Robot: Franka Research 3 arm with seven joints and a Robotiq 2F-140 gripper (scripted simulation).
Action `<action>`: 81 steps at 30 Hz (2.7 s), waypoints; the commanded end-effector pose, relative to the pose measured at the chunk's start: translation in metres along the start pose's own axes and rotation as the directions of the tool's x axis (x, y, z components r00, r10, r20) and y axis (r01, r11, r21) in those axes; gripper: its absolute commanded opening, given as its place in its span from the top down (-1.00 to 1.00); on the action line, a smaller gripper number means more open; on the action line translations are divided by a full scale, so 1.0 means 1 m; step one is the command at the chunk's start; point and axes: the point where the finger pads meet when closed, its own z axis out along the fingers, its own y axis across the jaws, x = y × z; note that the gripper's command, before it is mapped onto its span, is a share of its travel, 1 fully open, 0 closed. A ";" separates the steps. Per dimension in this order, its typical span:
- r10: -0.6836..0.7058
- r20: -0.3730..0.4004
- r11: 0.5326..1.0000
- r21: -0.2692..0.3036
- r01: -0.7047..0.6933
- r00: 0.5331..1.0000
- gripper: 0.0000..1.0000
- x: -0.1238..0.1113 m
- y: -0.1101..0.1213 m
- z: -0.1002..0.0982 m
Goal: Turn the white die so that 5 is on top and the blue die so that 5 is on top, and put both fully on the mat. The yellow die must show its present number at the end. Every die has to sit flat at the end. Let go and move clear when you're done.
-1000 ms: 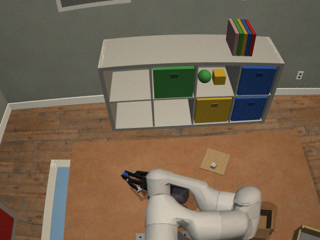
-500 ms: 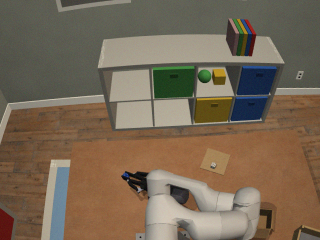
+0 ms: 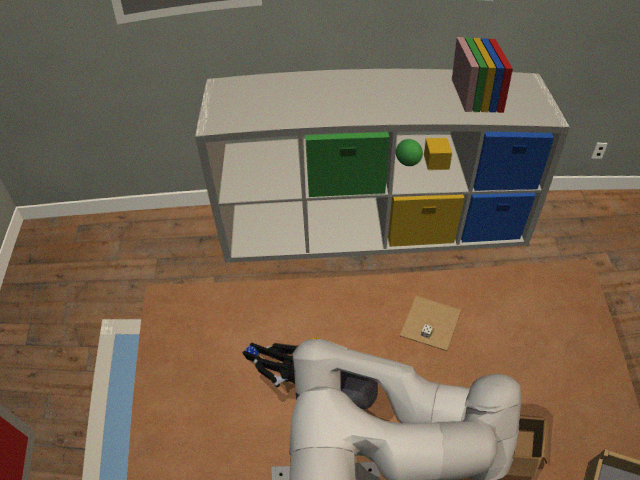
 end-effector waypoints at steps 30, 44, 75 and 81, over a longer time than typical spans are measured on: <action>-0.007 0.004 1.000 -0.004 0.007 1.000 0.53 -0.001 0.002 0.001; -0.007 0.004 1.000 -0.004 0.007 1.000 0.36 -0.001 0.002 0.001; -0.007 0.004 1.000 -0.004 0.007 1.000 0.36 -0.001 0.002 0.001; -0.007 0.004 1.000 -0.004 0.007 1.000 0.36 -0.001 0.002 0.001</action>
